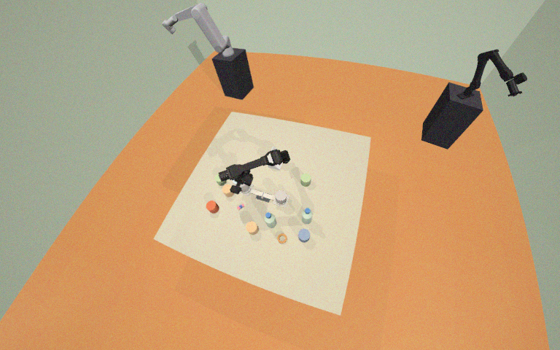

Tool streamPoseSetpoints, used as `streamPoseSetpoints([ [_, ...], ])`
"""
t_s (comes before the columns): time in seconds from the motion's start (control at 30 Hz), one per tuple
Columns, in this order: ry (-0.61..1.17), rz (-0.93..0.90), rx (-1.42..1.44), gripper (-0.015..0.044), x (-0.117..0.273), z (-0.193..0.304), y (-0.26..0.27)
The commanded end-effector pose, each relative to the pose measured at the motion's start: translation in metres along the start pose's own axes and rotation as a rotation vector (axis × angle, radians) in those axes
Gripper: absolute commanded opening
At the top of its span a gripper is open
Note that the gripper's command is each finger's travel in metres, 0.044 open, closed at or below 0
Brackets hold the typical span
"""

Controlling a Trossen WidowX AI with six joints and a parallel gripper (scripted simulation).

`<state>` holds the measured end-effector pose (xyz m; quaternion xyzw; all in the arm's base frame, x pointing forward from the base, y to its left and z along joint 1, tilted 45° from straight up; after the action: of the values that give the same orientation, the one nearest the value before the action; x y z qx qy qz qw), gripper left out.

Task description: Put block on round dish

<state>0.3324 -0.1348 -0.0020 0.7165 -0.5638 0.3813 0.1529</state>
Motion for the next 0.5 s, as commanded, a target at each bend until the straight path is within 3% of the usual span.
streamPoseSetpoints([
  [0.0,0.025,0.007,0.009,0.0000,0.009,0.004,0.000],
  [0.47,0.034,0.012,0.005,0.0000,0.027,0.004,0.000],
])
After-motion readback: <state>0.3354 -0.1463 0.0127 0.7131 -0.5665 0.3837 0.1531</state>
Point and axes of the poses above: the point midway between the two fingers, 35 mm back from their tips, its own x axis back along the fingers, its own y axis across the jaws, z = x × y, the point moved 4 cm from there along x, back along the fingers, and after that the axes turned 15 degrees about x, right-handed, at the moved point
